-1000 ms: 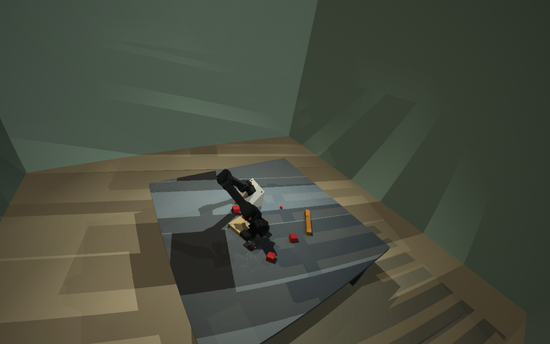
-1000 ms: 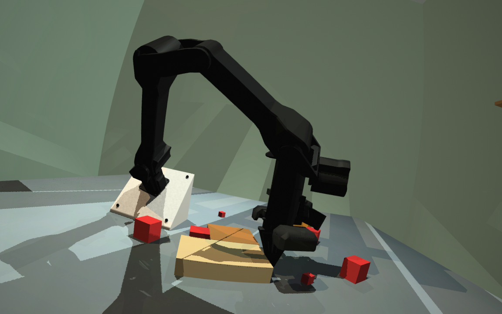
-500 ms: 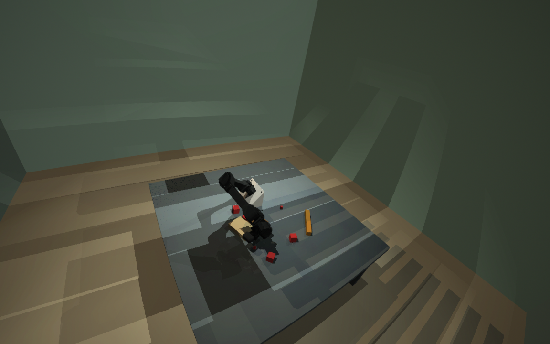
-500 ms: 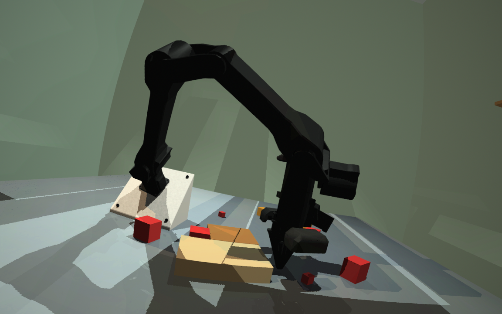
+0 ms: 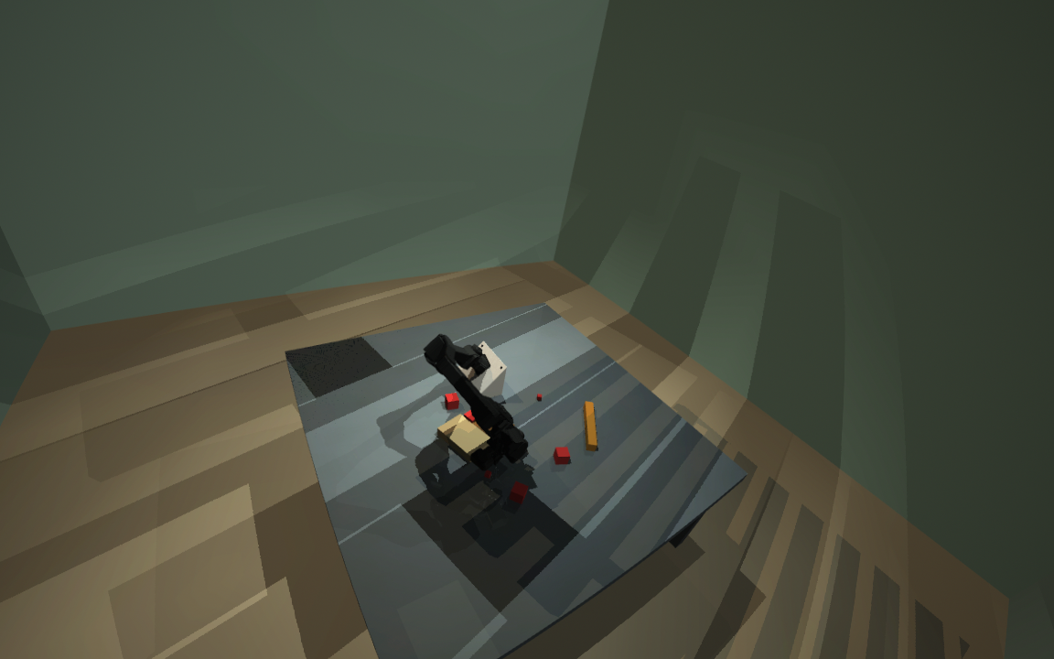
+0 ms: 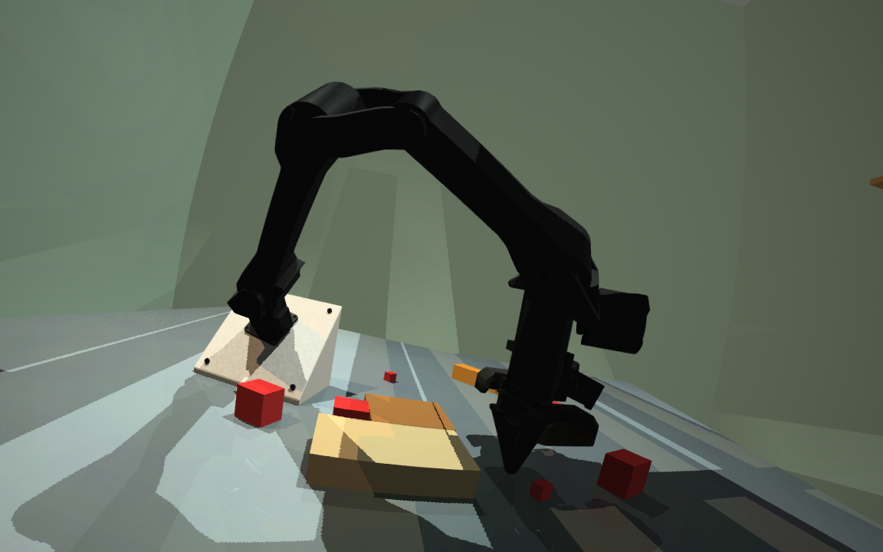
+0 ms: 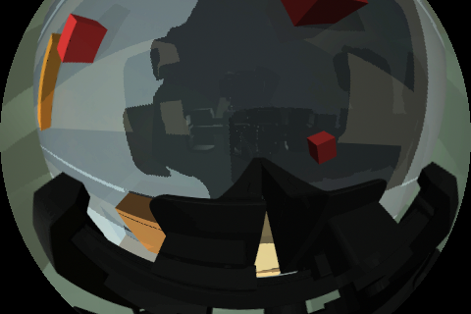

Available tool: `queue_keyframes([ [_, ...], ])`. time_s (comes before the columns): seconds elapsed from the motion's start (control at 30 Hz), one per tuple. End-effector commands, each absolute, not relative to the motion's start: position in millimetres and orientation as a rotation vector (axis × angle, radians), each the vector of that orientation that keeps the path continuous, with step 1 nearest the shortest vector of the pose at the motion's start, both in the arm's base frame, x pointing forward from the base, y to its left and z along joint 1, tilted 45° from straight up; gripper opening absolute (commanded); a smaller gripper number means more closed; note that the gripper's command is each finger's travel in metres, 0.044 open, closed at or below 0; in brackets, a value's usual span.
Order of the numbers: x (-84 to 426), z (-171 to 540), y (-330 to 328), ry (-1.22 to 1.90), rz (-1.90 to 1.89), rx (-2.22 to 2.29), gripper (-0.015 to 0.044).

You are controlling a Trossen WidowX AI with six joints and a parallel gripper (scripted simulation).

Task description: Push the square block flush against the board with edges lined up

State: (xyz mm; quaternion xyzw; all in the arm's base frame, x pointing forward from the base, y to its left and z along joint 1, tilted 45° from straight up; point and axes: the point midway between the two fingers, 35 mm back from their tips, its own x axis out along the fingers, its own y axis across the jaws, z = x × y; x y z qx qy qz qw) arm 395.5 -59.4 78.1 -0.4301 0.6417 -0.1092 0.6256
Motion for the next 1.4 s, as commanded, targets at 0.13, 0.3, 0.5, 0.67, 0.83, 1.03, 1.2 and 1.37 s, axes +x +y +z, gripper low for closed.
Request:
queue_keyframes([
  [0.13, 390, 109, -28, 1.466, -0.253, -0.984, 0.0000],
  [0.3, 387, 118, -19, 1.464, -0.255, -0.983, 0.0000],
  [0.5, 384, 110, -15, 1.448, -0.276, -0.946, 0.0000],
  [0.67, 369, 97, 0, 1.404, -0.383, -0.804, 0.0000],
  [0.83, 353, 83, 13, 1.356, -0.488, -0.662, 0.0000],
  [1.03, 332, 69, 27, 1.291, -0.612, -0.493, 0.0000],
  [1.2, 314, 57, 36, 1.230, -0.714, -0.354, 0.0000],
  [1.37, 294, 46, 43, 1.163, -0.813, -0.216, 0.0000],
])
